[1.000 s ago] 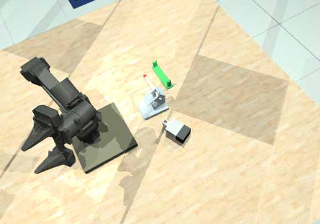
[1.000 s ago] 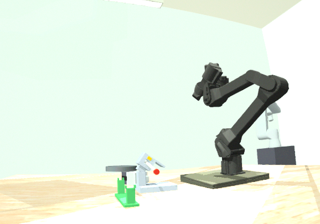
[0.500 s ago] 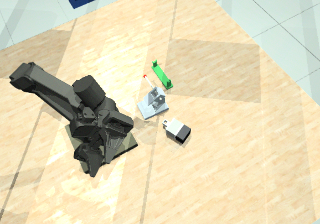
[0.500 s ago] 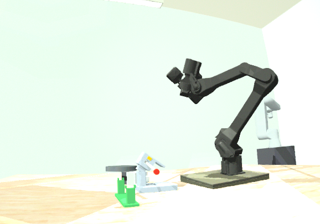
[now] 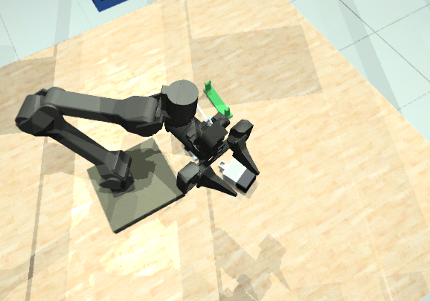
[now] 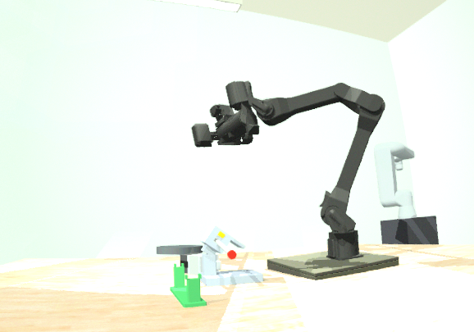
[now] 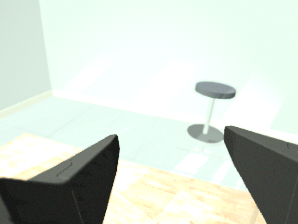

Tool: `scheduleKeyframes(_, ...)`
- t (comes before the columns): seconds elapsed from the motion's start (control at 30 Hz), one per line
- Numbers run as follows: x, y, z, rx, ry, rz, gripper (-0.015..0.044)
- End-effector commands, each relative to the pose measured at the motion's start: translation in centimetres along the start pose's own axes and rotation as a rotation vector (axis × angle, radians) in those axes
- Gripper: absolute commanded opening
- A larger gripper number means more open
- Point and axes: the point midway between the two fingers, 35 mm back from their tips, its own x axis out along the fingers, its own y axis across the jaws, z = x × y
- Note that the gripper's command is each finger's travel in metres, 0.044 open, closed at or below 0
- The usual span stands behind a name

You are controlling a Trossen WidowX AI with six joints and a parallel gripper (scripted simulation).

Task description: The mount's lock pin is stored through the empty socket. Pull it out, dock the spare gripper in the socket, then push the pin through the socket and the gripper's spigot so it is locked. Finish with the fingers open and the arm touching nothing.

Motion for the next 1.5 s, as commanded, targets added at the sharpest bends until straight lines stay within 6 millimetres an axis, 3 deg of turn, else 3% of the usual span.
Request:
scheduleKeyframes(0.0, -1.5, 7.5, -2.2, -0.363, 0.133, 0.28, 0.03)
scheduleKeyframes(0.27, -6.7, 15.7, -6.0, -0.848, 0.228, 0.679, 0.03)
scheduleKeyframes(0.5, -13.5, 20.3, -9.6, -1.261, 0.245, 1.054, 0.03)
scheduleKeyframes(0.73, -21.5, 21.9, -12.7, -1.648, 0.209, 1.448, 0.03)
scheduleKeyframes(1.0, -30.2, 20.6, -15.1, -2.018, 0.129, 1.898, 0.03)
scheduleKeyframes(1.47, -30.4, 20.5, -15.3, -2.029, 0.126, 1.913, 0.03)
